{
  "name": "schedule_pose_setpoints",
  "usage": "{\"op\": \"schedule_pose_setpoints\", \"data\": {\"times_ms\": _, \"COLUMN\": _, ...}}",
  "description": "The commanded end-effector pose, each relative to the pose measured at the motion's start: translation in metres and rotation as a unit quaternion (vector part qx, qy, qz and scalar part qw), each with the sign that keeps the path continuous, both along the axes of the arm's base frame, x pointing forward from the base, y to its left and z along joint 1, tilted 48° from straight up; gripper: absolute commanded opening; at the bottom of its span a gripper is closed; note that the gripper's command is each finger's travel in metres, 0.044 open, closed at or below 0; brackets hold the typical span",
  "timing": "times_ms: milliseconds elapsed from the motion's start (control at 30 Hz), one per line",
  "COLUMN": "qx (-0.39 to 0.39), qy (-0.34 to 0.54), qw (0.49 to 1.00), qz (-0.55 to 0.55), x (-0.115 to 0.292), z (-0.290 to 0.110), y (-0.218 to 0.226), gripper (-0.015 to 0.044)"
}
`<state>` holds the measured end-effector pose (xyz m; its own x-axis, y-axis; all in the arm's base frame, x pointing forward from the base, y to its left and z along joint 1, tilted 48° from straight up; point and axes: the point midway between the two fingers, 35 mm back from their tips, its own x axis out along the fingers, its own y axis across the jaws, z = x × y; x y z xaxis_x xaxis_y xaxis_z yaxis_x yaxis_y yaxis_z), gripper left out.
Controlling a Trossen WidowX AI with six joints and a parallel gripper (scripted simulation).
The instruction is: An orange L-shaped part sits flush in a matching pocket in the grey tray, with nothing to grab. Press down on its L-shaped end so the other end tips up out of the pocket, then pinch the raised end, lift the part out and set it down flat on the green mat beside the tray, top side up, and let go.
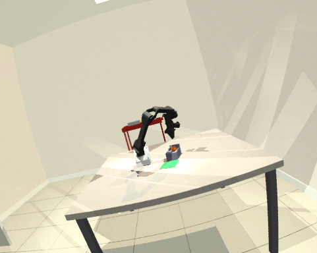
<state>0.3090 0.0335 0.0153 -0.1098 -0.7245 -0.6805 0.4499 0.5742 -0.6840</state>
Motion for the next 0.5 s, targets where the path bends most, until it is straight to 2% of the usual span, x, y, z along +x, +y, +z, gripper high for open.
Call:
{"op": "schedule_pose_setpoints", "data": {"times_ms": 0, "qx": -0.001, "qy": 0.004, "qw": 1.000, "qz": 0.001, "x": -0.0010, "z": -0.0011, "y": -0.0010, "gripper": 0.0180}}
{"op": "schedule_pose_setpoints", "data": {"times_ms": 367, "qx": -0.001, "qy": 0.004, "qw": 1.000, "qz": 0.001, "x": -0.0010, "z": -0.0011, "y": -0.0010, "gripper": 0.0180}}
{"op": "schedule_pose_setpoints", "data": {"times_ms": 467, "qx": 0.004, "qy": 0.035, "qw": 0.999, "qz": 0.030, "x": -0.0019, "z": 0.0025, "y": -0.0036, "gripper": 0.0259}}
